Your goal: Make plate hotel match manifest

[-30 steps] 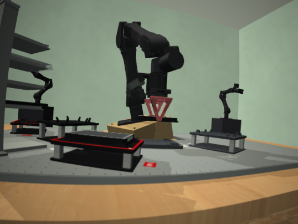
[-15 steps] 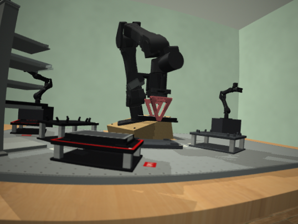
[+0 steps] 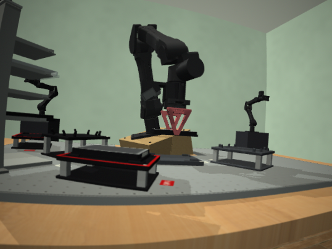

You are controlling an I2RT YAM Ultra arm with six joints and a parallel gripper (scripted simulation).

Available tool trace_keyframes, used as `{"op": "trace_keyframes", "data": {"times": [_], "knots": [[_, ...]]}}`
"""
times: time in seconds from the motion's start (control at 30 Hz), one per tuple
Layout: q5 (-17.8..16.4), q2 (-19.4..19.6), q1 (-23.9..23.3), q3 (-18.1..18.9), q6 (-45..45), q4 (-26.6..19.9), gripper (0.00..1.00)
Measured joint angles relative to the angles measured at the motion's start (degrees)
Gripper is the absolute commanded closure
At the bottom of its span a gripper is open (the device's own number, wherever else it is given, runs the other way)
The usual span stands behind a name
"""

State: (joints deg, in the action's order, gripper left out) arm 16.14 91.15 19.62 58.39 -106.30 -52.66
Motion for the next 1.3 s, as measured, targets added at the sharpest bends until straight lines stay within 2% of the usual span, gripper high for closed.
{"op": "trace_keyframes", "data": {"times": [1.3], "knots": [[-0.11, 2.25, -1.36, -3.23, 1.33, 5.6, 0.14]]}}
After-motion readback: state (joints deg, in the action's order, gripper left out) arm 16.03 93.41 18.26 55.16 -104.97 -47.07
